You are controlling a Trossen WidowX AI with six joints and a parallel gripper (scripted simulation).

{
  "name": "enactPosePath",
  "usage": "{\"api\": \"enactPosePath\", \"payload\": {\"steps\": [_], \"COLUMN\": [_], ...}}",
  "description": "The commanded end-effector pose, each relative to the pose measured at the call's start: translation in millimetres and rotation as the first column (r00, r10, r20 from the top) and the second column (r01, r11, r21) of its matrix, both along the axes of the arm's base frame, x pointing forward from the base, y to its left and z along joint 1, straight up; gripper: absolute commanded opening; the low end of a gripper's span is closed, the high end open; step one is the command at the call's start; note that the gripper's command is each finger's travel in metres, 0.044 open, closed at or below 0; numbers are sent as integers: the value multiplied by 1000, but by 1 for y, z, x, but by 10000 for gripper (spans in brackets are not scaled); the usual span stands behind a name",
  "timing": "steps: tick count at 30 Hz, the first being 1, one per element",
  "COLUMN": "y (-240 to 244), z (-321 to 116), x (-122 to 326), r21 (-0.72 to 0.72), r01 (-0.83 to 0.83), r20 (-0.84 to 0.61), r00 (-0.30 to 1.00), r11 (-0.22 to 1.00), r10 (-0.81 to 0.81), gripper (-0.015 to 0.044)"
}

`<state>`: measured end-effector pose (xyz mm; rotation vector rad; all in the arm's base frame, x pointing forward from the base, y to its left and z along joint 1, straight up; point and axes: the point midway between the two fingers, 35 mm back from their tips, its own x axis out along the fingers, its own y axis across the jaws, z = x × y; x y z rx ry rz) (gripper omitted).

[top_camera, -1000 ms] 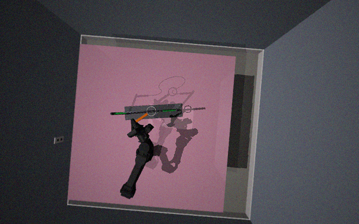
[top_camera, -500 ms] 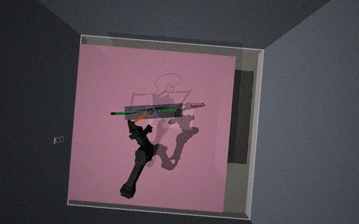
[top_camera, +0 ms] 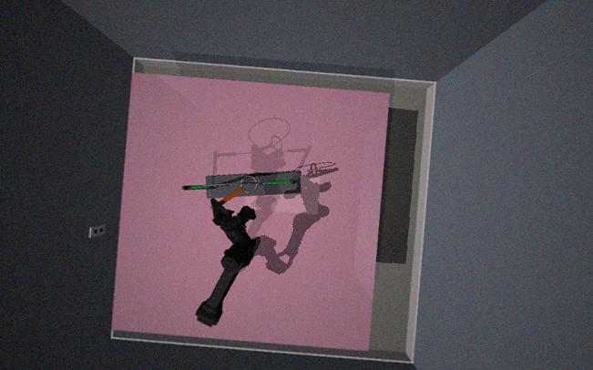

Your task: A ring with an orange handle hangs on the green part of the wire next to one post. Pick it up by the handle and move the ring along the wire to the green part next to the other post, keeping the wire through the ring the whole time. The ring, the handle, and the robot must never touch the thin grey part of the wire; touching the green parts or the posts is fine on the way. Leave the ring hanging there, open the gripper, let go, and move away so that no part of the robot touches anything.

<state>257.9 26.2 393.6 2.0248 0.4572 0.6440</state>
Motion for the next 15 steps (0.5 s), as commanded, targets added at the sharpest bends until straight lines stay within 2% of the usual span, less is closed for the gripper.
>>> {"api": "enactPosePath", "payload": {"steps": [1, 7, 15], "y": [-7, -16, -22], "z": [10, 21, 27], "x": [2, 3, 4], "r21": [64, 129, 136], "r01": [3, 1, 0], "r20": [-10, -21, -23], "r00": [1000, 1000, 1000], "r11": [998, 992, 991], "r10": [-3, 1, 4], "gripper": [-150, -150, -150]}}
